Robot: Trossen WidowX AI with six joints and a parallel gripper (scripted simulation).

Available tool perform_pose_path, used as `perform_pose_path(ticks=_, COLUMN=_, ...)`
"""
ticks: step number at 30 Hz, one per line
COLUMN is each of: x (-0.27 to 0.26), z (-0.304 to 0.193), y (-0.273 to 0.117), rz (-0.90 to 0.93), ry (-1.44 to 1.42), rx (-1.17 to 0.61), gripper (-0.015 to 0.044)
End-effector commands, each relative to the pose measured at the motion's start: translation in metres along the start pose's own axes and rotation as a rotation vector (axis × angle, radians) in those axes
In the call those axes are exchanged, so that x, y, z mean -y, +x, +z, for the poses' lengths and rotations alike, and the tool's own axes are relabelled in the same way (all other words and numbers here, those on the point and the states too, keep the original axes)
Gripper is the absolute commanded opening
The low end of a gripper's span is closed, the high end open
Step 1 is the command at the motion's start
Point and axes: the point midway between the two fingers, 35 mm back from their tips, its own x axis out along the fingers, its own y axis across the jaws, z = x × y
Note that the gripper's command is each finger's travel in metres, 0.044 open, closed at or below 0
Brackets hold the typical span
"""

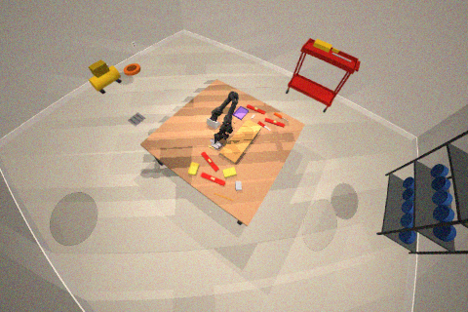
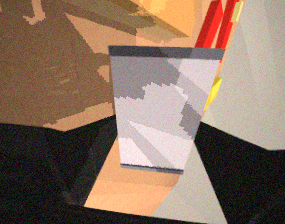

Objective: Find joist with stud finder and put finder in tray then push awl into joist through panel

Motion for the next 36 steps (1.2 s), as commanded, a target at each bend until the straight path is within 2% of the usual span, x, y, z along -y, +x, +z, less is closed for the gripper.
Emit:
perform_pose_path(ticks=1, x=-0.005, z=0.001, y=0.004, rz=-0.003, ry=0.003, rx=0.001, gripper=0.0000)
perform_pose_path(ticks=5, x=-0.008, z=0.000, y=0.006, rz=0.002, ry=-0.003, rx=-0.002, gripper=0.0000)
perform_pose_path(ticks=22, x=-0.006, z=0.000, y=0.004, rz=0.004, ry=-0.005, rx=-0.003, gripper=0.0440)
perform_pose_path(ticks=36, x=-0.006, z=0.000, y=-0.008, rz=0.005, ry=-0.005, rx=-0.003, gripper=0.0440)
